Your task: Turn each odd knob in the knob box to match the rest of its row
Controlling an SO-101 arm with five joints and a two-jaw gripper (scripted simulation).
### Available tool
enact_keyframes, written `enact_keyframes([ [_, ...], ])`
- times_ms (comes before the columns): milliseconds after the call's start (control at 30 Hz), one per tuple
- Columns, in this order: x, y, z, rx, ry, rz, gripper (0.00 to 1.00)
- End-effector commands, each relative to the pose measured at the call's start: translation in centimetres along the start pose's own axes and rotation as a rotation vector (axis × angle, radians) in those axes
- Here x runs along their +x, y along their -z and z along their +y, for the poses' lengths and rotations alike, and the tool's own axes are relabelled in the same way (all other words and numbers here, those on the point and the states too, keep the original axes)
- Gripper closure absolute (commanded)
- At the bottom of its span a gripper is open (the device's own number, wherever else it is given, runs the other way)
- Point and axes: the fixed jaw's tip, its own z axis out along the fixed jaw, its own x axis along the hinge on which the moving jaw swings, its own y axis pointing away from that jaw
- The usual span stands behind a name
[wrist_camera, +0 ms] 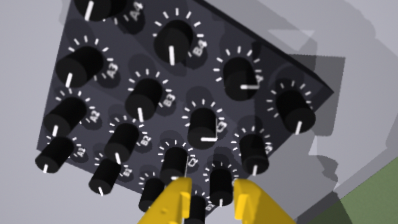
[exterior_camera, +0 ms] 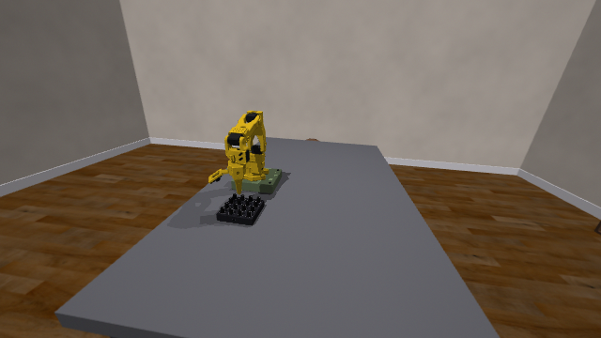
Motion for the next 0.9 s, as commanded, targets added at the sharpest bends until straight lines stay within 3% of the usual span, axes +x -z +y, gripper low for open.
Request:
enact_keyframes([
  [0, 0.2, 0.3, -0.5, 0.001, -0.009, 0.001, 0.92],
  [867, 0.9, 0.5, -1.7, 0.001, -0.005, 0.001, 0.92],
])
